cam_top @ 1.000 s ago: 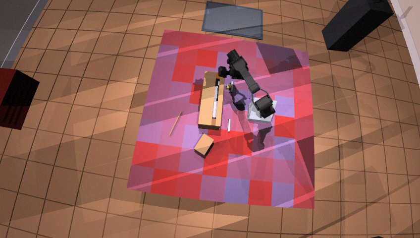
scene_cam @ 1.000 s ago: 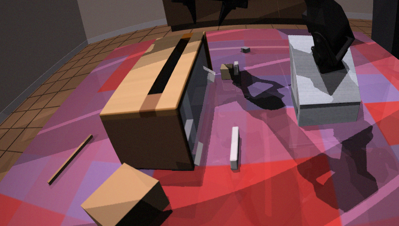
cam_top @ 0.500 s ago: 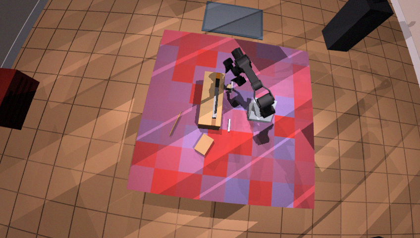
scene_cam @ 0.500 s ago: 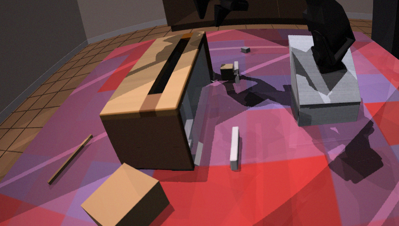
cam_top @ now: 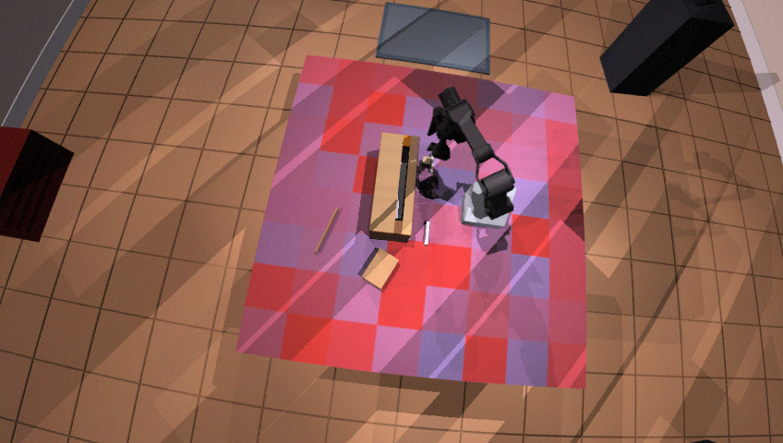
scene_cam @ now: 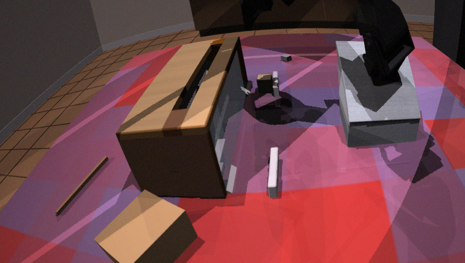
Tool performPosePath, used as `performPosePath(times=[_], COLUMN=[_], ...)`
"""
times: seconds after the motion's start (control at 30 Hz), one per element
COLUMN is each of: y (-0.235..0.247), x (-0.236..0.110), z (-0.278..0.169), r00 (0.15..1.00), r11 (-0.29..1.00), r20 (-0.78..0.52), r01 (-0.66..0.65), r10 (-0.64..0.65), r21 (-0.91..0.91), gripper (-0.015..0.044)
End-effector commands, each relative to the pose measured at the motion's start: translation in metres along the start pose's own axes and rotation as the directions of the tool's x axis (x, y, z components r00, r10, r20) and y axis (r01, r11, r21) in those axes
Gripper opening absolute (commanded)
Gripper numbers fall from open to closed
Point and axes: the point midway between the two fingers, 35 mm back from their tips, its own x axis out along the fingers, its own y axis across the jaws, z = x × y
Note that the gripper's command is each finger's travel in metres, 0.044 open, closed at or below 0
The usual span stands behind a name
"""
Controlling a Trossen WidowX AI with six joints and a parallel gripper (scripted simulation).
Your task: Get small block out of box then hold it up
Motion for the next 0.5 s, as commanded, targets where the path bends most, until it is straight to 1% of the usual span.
performPosePath(times=[0.0,0.07,0.13,0.3,0.37,0.47], y=[-0.001,-0.001,0.000,-0.004,-0.006,-0.006], x=[0.002,0.002,0.012,0.078,0.086,0.086], z=[0.002,0.002,0.006,0.041,0.046,0.046], r00=[1.000,1.000,1.000,1.000,1.000,1.000], r11=[0.999,0.999,0.999,0.999,0.999,0.999], r20=[-0.005,-0.005,-0.005,-0.006,-0.006,-0.006], r01=[0.010,0.010,0.009,0.012,0.013,0.013], r10=[-0.010,-0.010,-0.009,-0.012,-0.013,-0.013], r21=[0.050,0.050,0.050,0.051,0.051,0.051], gripper=[0.0285,0.0285,0.0285,0.0285,0.0285,0.0285])
